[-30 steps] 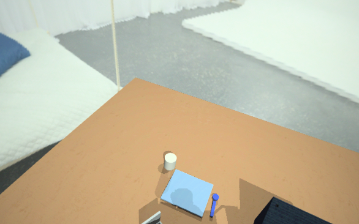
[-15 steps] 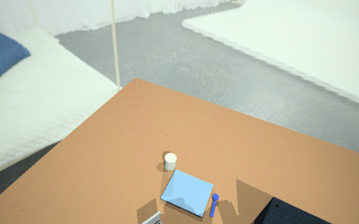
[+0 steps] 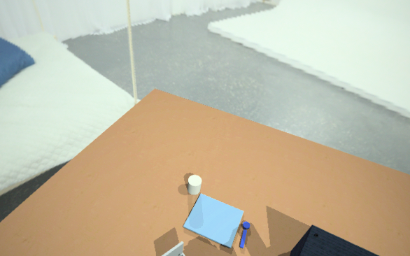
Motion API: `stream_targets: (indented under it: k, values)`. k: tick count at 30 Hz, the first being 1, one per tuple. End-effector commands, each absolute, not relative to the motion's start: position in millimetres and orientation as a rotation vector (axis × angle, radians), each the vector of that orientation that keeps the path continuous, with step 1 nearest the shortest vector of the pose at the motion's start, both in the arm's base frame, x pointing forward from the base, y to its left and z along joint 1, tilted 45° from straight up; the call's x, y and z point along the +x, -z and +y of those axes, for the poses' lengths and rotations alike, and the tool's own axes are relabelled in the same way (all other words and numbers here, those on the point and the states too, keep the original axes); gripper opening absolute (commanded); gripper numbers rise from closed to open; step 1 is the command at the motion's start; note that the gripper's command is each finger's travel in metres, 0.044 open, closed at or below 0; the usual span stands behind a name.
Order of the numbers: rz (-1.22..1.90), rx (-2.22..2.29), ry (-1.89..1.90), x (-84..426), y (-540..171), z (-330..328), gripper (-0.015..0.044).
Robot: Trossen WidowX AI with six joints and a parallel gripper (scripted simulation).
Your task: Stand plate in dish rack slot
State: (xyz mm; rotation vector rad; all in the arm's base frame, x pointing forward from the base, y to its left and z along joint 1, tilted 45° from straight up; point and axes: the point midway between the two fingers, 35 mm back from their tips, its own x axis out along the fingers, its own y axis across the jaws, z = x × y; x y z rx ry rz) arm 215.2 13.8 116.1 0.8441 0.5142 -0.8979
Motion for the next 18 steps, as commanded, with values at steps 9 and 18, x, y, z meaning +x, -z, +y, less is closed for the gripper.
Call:
stream_targets:
  k: [9, 18]
  values:
    - [0.308, 0.801, 0.757, 217, -129, 27, 0.0]
    - [0.156, 0.793, 0.64, 215, -141, 39, 0.0]
